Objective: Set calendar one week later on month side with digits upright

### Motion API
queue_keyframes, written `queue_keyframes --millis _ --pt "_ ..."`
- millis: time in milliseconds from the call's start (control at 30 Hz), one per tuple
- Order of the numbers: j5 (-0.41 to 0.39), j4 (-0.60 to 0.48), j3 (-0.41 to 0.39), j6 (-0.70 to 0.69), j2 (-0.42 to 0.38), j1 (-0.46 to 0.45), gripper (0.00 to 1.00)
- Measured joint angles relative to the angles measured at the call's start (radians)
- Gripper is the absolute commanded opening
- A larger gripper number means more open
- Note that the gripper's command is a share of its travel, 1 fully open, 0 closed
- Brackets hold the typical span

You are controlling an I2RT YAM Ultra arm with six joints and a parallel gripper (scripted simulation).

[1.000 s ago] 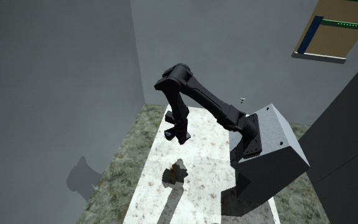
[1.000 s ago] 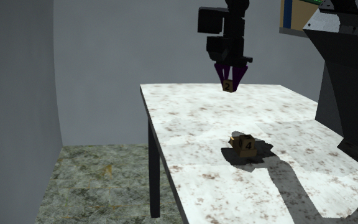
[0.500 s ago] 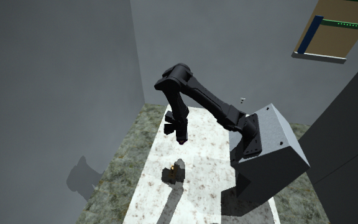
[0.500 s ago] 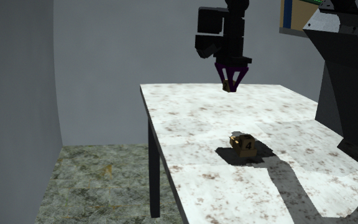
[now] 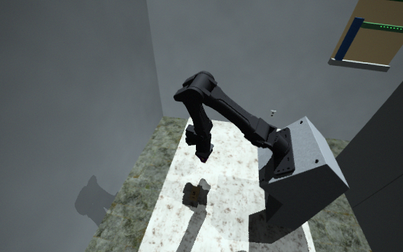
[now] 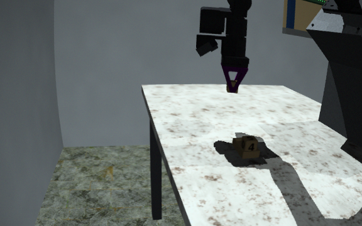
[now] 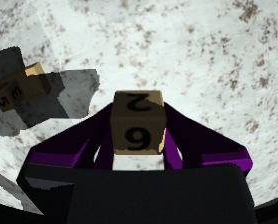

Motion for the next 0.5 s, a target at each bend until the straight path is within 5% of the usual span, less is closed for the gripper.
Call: queue_keyframes --millis 500 --pt "-0.003 -0.003 0.002 0.478 0.0 0.0 0.26"
